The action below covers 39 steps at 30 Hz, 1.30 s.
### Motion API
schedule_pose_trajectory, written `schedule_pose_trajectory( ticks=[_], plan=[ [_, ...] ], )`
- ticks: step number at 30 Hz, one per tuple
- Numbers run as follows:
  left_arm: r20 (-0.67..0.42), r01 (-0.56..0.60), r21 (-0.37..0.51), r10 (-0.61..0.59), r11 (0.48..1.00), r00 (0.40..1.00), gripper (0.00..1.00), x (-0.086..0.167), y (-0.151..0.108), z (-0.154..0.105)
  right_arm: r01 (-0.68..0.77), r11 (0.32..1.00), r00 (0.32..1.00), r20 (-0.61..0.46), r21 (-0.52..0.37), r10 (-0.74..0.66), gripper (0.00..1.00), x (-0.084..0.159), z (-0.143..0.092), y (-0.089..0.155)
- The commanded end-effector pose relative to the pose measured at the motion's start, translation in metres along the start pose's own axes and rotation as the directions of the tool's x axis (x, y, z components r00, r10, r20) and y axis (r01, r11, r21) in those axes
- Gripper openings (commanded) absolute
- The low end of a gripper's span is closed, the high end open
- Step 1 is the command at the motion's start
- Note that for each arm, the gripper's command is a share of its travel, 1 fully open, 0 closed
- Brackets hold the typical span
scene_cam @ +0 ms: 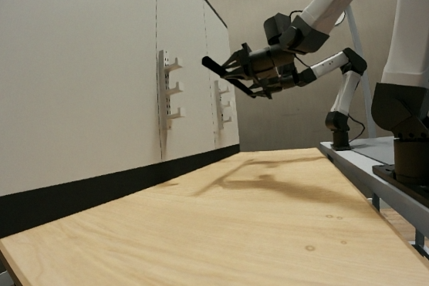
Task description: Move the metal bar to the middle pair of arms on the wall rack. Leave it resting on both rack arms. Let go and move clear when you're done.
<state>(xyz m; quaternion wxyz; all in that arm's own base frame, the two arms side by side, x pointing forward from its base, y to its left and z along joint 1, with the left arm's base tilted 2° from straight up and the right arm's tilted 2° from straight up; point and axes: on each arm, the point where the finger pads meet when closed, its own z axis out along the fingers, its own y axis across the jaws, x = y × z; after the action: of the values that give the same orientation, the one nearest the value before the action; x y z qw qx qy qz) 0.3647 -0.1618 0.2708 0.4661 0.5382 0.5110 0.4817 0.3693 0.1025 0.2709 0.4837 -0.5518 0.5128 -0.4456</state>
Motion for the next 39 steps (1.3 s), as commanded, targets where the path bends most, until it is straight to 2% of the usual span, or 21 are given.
schedule_pose_trajectory(
  ticks=[1,39],
  plan=[
    [-0.023,0.013,-0.089,-0.015,0.996,1.000,0.00,0.006,0.036,0.009,-0.003,0.996,1.000,-0.026,0.094,0.005,0.00,0.007,0.008,-0.037],
    [-0.023,0.013,-0.089,-0.015,0.996,1.000,0.00,0.008,0.046,0.065,-0.003,0.996,1.000,-0.026,0.094,0.005,0.00,0.008,0.064,-0.049]
  ],
)
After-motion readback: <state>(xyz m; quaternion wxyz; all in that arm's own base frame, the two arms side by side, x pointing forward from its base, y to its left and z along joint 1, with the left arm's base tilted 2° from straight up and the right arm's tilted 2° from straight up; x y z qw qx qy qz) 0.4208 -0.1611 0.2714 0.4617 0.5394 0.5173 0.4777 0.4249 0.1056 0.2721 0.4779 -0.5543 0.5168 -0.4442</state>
